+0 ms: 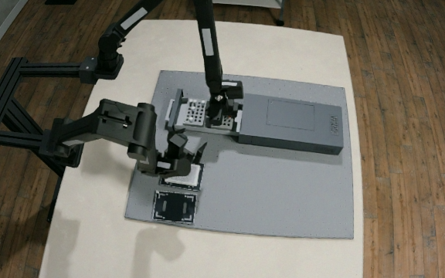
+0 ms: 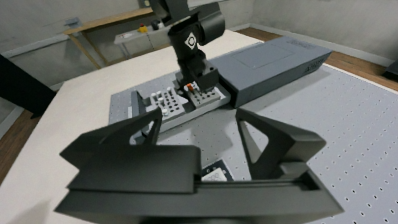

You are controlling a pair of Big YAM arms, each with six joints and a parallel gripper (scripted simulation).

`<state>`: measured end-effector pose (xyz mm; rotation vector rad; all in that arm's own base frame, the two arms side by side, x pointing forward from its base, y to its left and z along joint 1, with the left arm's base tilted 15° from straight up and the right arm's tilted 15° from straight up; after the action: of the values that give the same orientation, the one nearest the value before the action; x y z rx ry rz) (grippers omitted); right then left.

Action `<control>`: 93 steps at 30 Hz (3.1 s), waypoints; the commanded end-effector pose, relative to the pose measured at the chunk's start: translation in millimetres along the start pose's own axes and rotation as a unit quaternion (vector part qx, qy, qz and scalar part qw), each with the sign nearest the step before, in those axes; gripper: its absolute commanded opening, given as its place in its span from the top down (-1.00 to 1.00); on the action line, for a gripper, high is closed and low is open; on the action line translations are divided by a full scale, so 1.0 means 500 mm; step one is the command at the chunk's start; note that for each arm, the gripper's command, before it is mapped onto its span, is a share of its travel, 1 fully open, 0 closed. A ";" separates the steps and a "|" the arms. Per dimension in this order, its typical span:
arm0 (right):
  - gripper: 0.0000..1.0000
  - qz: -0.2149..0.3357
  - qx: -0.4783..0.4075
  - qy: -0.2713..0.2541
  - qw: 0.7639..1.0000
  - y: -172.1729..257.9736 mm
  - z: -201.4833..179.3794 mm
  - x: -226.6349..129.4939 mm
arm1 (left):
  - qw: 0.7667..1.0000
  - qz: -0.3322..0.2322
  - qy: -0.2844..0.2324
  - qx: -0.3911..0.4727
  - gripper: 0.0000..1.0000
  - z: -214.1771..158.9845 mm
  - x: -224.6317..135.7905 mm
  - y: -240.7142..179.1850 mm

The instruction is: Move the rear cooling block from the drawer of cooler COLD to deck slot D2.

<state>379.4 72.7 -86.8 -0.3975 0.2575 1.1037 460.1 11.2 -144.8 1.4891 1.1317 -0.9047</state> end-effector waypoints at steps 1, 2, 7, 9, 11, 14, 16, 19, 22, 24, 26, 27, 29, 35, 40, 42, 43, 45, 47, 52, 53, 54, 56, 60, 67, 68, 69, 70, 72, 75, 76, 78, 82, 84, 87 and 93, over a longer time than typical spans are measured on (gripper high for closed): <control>-1.00 -0.008 0.004 -0.010 1.000 -0.008 -0.007 0.002 | 1.000 0.003 -0.002 0.002 -0.17 0.003 0.017 0.008; -1.00 -0.009 0.006 -0.011 1.000 -0.010 -0.010 0.001 | 1.000 0.003 -0.002 0.002 -0.40 0.003 0.017 0.008; -1.00 -0.010 0.008 -0.012 1.000 -0.011 -0.014 0.002 | 1.000 0.012 -0.003 0.001 -0.73 0.009 -0.036 0.015; -1.00 -0.008 0.003 -0.015 1.000 -0.012 -0.005 0.006 | 1.000 0.009 -0.003 0.005 -0.73 0.014 -0.047 0.007; -1.00 -0.008 -0.002 -0.017 1.000 -0.015 0.002 0.007 | 1.000 0.005 -0.004 0.007 -0.73 0.016 -0.059 -0.001; -1.00 -0.008 -0.002 -0.017 1.000 -0.015 0.002 0.007 | 1.000 0.001 -0.004 0.010 -0.73 0.017 -0.074 -0.011; -1.00 -0.008 -0.002 -0.017 1.000 -0.015 0.002 0.007 | 1.000 -0.001 -0.004 0.011 -0.73 0.018 -0.083 -0.016; -1.00 -0.008 -0.002 -0.017 1.000 -0.015 0.002 0.007 | 1.000 -0.012 -0.004 0.017 -0.73 0.020 -0.109 -0.039; -1.00 -0.008 -0.002 -0.017 1.000 -0.015 0.002 0.007 | 1.000 -0.013 -0.004 0.016 -0.73 0.018 -0.143 -0.054; -1.00 -0.008 -0.002 -0.017 1.000 -0.015 0.002 0.007 | 1.000 -0.014 -0.004 0.017 -0.73 0.017 -0.164 -0.065; -1.00 -0.008 -0.002 -0.017 1.000 -0.015 0.002 0.007 | 1.000 -0.018 -0.005 0.019 -0.73 0.018 -0.183 -0.078; -1.00 -0.007 0.000 -0.016 1.000 -0.015 0.001 0.007 | 1.000 -0.020 -0.005 0.020 -0.73 0.017 -0.192 -0.084; -1.00 -0.007 -0.009 -0.016 1.000 -0.022 0.010 0.006 | 1.000 -0.020 -0.006 0.019 -0.73 0.016 -0.209 -0.092; -1.00 -0.005 -0.013 -0.013 1.000 -0.024 0.011 0.005 | 1.000 0.006 -0.002 0.002 -0.73 0.004 -0.245 -0.067; -1.00 -0.005 -0.013 -0.013 1.000 -0.024 0.011 0.004 | 1.000 0.003 -0.003 0.012 -0.73 0.010 -0.259 -0.076; -1.00 -0.005 -0.013 -0.013 1.000 -0.024 0.011 0.004 | 1.000 0.015 -0.002 -0.001 -0.73 0.002 -0.264 -0.057; -1.00 -0.005 -0.013 -0.013 1.000 -0.024 0.011 0.004 | 1.000 0.016 -0.001 -0.007 -0.73 -0.004 -0.268 -0.054; -1.00 -0.005 -0.013 -0.013 1.000 -0.024 0.011 0.004 | 1.000 0.013 0.000 -0.007 -0.73 -0.005 -0.272 -0.063; -1.00 -0.005 -0.013 -0.013 1.000 -0.024 0.011 0.004 | 1.000 0.013 0.000 -0.007 -0.73 -0.005 -0.272 -0.063; -1.00 -0.005 -0.013 -0.013 1.000 -0.024 0.011 0.004 | 1.000 0.013 -0.001 -0.007 -0.73 -0.005 -0.272 -0.063; -1.00 -0.005 -0.013 -0.013 1.000 -0.024 0.011 0.004 | 1.000 0.013 -0.001 -0.007 -0.73 -0.005 -0.272 -0.063; -1.00 -0.005 -0.013 -0.013 1.000 -0.024 0.011 0.004 | 1.000 0.013 -0.001 -0.007 -0.73 -0.005 -0.272 -0.063; -1.00 -0.005 -0.013 -0.013 1.000 -0.024 0.011 0.004 | 1.000 0.017 -0.001 -0.006 -0.73 -0.005 -0.272 -0.060; -1.00 -0.005 -0.012 -0.013 1.000 -0.024 0.011 0.004 | 1.000 0.021 -0.003 -0.005 -0.73 0.007 -0.274 -0.085; -1.00 -0.005 -0.012 -0.013 1.000 -0.024 0.011 0.004 | 1.000 0.023 -0.003 -0.009 -0.73 0.013 -0.275 -0.184; -1.00 -0.005 -0.012 -0.013 1.000 -0.024 0.011 0.004 | 1.000 0.019 -0.003 -0.008 -0.73 0.015 -0.271 -0.213; -1.00 -0.005 -0.012 -0.013 1.000 -0.024 0.011 0.004 | 1.000 0.014 -0.003 -0.008 -0.73 0.017 -0.268 -0.241; -1.00 -0.005 -0.012 -0.013 1.000 -0.024 0.011 0.004 | 1.000 0.014 -0.003 -0.008 -0.73 0.018 -0.269 -0.264; -1.00 -0.005 -0.012 -0.013 1.000 -0.024 0.011 0.004 | 1.000 0.013 -0.003 -0.009 -0.73 0.021 -0.271 -0.309; -1.00 -0.005 -0.012 -0.013 1.000 -0.024 0.011 0.004 | 1.000 0.004 -0.002 -0.008 -0.73 0.024 -0.268 -0.380; -1.00 -0.005 -0.012 -0.013 1.000 -0.024 0.011 0.004 | 1.000 0.003 -0.002 -0.008 -0.73 0.025 -0.270 -0.399; -1.00 -0.005 -0.012 -0.013 1.000 -0.024 0.011 0.004 | 1.000 0.003 -0.002 -0.008 -0.73 0.026 -0.273 -0.434; -1.00 -0.005 -0.012 -0.013 1.000 -0.024 0.011 0.004 | 1.000 0.002 -0.002 -0.009 -0.73 0.027 -0.277 -0.482; -1.00 -0.005 -0.012 -0.013 1.000 -0.024 0.011 0.004 | 1.000 0.001 -0.002 -0.009 -0.73 0.028 -0.279 -0.496; -1.00 -0.005 -0.012 -0.013 1.000 -0.024 0.011 0.004 | 1.000 0.000 -0.002 -0.010 -0.73 0.028 -0.283 -0.535; -1.00 -0.005 -0.012 -0.013 1.000 -0.024 0.011 0.004 | 1.000 -0.003 -0.001 -0.012 -0.73 0.030 -0.289 -0.594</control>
<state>381.4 71.6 -93.1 -0.3793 0.2579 1.1014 181.6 -17.8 -92.2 1.4747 1.1336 -0.9024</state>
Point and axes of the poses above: on each arm, the point where the finger pads meet when closed, its own x axis out along the fingers, its own y axis across the jaws, z = x × y, the point moved 9 cm from there along -x, back along the fingers, and after that the axes turned 4 degrees about -x, right-handed, at the moved point
